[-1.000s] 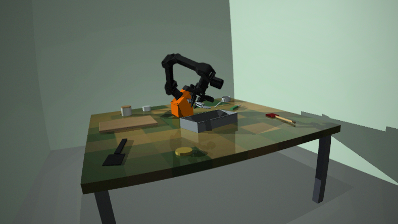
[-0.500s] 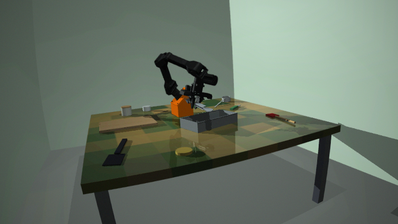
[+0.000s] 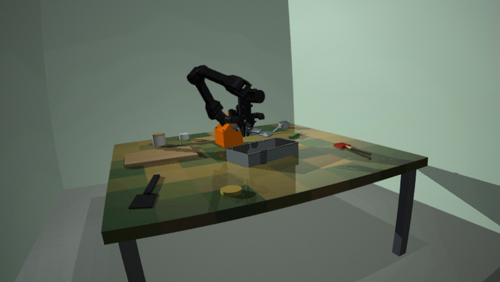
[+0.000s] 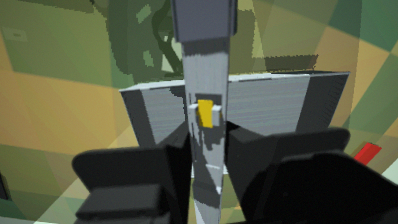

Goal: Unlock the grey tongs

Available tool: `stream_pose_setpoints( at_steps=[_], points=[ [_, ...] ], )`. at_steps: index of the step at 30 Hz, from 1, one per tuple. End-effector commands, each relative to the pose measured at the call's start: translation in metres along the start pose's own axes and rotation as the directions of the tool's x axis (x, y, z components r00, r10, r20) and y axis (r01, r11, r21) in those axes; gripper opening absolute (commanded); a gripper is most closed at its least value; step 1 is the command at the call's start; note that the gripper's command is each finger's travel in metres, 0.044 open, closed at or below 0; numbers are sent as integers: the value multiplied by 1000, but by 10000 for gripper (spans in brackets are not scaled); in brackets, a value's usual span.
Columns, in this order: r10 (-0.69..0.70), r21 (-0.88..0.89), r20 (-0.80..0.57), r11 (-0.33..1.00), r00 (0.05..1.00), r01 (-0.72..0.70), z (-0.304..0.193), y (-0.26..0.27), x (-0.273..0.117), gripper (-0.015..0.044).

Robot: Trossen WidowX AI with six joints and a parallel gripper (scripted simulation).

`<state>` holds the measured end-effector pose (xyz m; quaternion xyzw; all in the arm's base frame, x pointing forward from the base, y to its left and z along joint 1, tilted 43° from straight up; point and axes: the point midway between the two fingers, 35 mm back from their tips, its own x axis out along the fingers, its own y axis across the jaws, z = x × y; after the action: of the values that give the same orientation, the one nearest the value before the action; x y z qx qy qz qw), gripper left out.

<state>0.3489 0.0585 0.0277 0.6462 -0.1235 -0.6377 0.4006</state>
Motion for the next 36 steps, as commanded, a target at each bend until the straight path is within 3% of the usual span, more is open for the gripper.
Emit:
stream_pose_setpoints(
  at_steps=[1, 9, 19, 36],
  points=[
    [-16, -18, -11, 1000, 1000, 16, 0, -2, -1, -150],
    [-11, 26, -7, 1000, 1000, 11, 0, 0, -1, -150],
    [-15, 378, -8, 926, 1000, 17, 3, 15, -4, -150],
    [-21, 862, -9, 507, 1000, 18, 9, 42, -11, -150]
  ],
)
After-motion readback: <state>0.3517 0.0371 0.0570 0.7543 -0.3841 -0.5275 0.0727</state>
